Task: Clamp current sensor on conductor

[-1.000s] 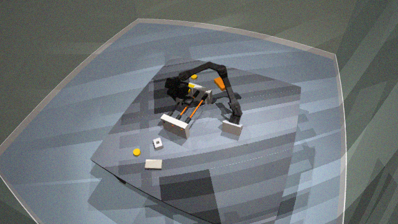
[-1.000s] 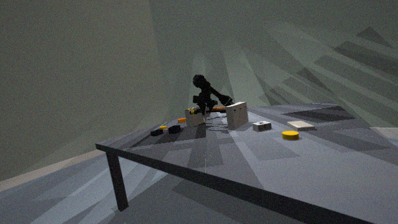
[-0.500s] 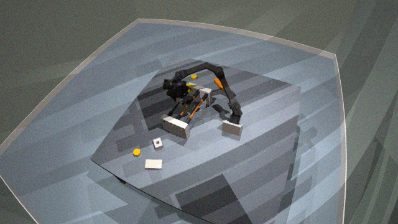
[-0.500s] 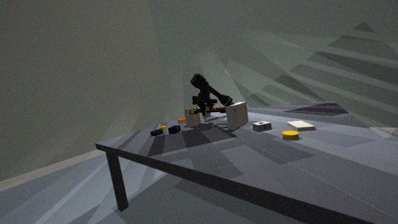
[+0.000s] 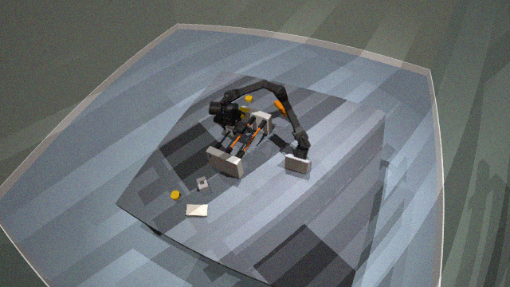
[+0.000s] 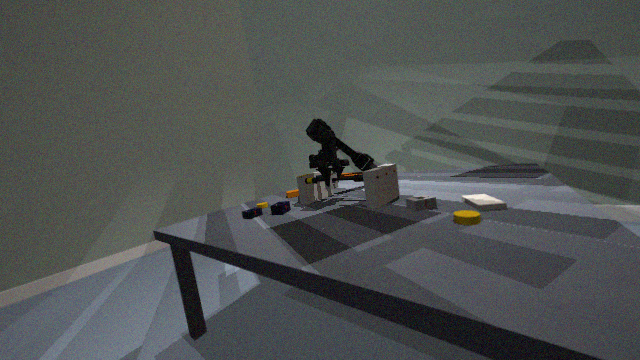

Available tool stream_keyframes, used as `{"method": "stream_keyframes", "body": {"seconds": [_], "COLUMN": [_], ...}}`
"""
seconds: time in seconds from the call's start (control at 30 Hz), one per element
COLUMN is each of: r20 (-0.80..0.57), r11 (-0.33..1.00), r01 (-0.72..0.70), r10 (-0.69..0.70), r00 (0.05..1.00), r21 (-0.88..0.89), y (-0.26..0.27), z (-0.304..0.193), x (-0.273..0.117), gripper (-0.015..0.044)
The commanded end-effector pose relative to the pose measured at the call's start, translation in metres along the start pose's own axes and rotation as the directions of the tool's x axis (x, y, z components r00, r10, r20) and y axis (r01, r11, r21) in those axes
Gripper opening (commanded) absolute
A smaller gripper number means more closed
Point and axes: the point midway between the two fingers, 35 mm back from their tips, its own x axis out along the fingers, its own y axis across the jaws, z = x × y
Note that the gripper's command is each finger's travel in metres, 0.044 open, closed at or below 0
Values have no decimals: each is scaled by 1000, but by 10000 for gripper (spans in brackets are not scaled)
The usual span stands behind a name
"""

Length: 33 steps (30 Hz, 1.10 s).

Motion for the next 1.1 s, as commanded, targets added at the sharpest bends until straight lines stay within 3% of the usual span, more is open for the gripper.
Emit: {"method": "stream_keyframes", "body": {"seconds": [0.0,0.1,1.07], "r20": [0,0,0], "r11": [1000,1000,1000], "r01": [0,0,0], "r10": [0,0,0], "r00": [1000,1000,1000], "r21": [-1,-1,-1], "y": [0,0,0], "z": [0,0,0], "x": [0,0,0], "gripper": [184,250,250]}}
